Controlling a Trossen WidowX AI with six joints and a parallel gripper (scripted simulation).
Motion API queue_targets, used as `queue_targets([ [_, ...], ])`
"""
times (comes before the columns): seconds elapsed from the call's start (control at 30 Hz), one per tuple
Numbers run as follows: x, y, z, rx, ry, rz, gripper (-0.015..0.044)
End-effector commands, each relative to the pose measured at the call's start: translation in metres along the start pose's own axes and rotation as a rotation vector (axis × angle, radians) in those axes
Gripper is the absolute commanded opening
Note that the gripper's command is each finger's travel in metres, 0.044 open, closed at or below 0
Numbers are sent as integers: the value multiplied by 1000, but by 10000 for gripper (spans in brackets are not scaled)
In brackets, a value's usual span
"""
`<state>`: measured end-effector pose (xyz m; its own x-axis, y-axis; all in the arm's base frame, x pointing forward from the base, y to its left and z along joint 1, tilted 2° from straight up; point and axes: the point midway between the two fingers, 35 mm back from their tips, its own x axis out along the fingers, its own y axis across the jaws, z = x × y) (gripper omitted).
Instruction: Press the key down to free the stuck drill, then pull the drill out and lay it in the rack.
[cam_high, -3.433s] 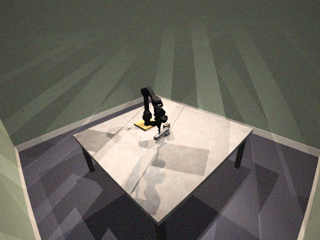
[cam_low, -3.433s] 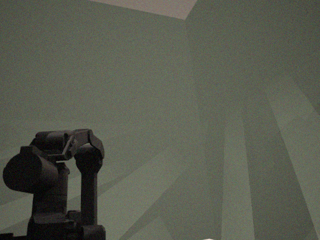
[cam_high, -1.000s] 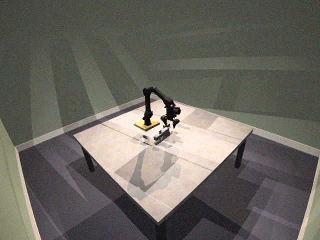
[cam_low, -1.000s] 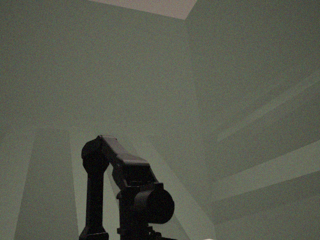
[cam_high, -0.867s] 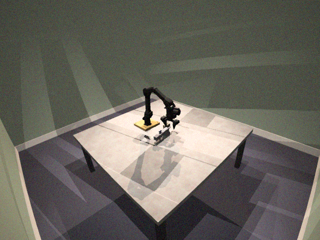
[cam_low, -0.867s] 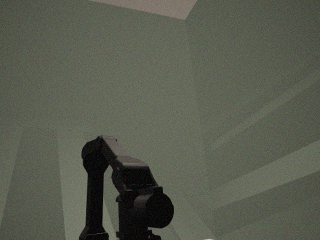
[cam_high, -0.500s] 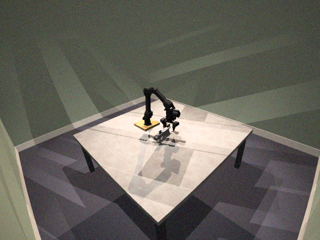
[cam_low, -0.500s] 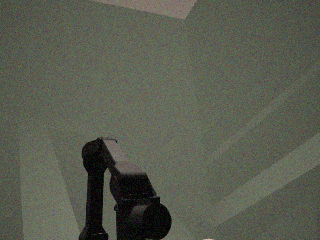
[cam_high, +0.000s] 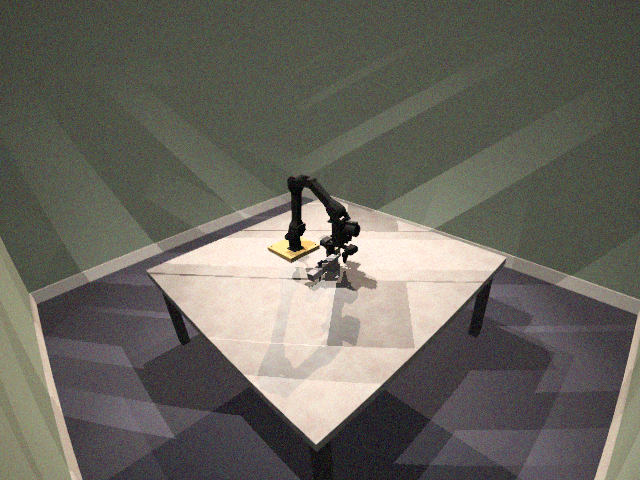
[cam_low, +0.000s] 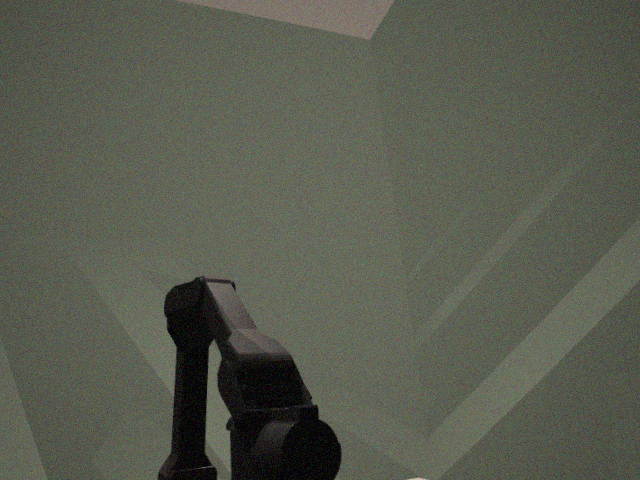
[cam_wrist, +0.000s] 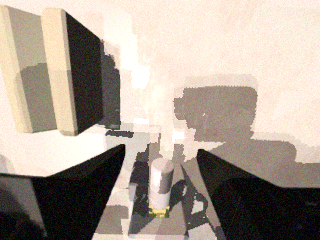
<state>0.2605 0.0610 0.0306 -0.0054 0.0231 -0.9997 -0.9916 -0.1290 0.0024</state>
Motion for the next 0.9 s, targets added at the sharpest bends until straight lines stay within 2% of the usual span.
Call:
queue_targets([
  [0.0, -1, 0, 0, 0, 0, -2, 204],
  [0.23, -1, 0, 0, 0, 0, -2, 20],
  [0.33, -1, 0, 0, 0, 0, -2, 0],
  [0.87, -1, 1, 13, -4, -4, 5, 0],
])
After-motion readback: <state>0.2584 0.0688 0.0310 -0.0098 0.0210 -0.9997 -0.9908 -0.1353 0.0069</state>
